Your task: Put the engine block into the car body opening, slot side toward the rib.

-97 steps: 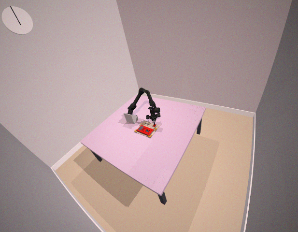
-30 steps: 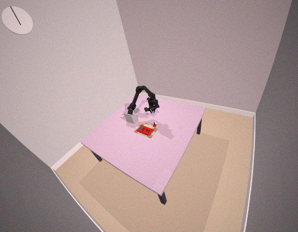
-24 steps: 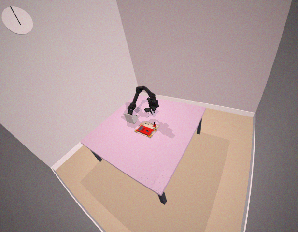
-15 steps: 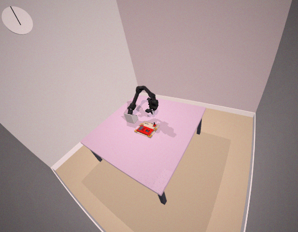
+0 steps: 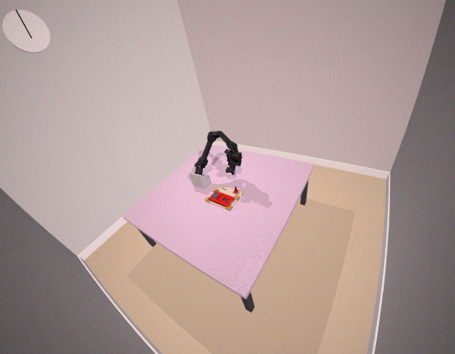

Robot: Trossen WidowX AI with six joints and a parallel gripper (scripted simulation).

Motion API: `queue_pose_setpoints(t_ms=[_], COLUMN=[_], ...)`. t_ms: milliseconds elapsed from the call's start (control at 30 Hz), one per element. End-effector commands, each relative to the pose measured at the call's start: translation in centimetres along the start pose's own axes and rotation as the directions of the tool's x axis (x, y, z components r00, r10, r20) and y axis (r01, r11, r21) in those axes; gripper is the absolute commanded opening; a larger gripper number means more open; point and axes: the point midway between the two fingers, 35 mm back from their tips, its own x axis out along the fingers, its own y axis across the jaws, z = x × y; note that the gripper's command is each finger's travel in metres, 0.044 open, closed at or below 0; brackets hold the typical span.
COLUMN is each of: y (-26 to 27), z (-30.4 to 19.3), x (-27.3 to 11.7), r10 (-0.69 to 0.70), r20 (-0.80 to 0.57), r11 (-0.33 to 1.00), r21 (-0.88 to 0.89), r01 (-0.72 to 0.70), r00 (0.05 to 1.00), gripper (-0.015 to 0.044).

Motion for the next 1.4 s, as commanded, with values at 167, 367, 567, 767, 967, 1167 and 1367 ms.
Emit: queue_pose_setpoints(t_ms=[167, 367, 567, 767, 967, 1167, 1367], y=[0.15, 0.23, 0.31, 0.39, 0.47, 0.55, 0.63], z=[-0.01, 0.01, 0.03, 0.05, 0.07, 0.09, 0.11], x=[0.23, 0.35, 0.46, 0.58, 0.69, 0.81, 0.92], r10=[0.003, 0.003, 0.004, 0.004, 0.004, 0.004, 0.005], r20=[0.001, 0.001, 0.001, 0.001, 0.001, 0.001, 0.001], r11=[0.951, 0.867, 0.745, 0.59, 0.411, 0.213, 0.006], r21=[-0.309, -0.499, -0.668, -0.807, -0.912, -0.977, -1.0], r01=[-0.003, -0.003, -0.002, -0.002, -0.001, 0.0, 0.001], r00=[1.0, 1.0, 1.0, 1.0, 1.0, 1.0, 1.0], gripper=[0.0, 0.0, 0.0, 0.0, 0.0, 0.0, 0.0])
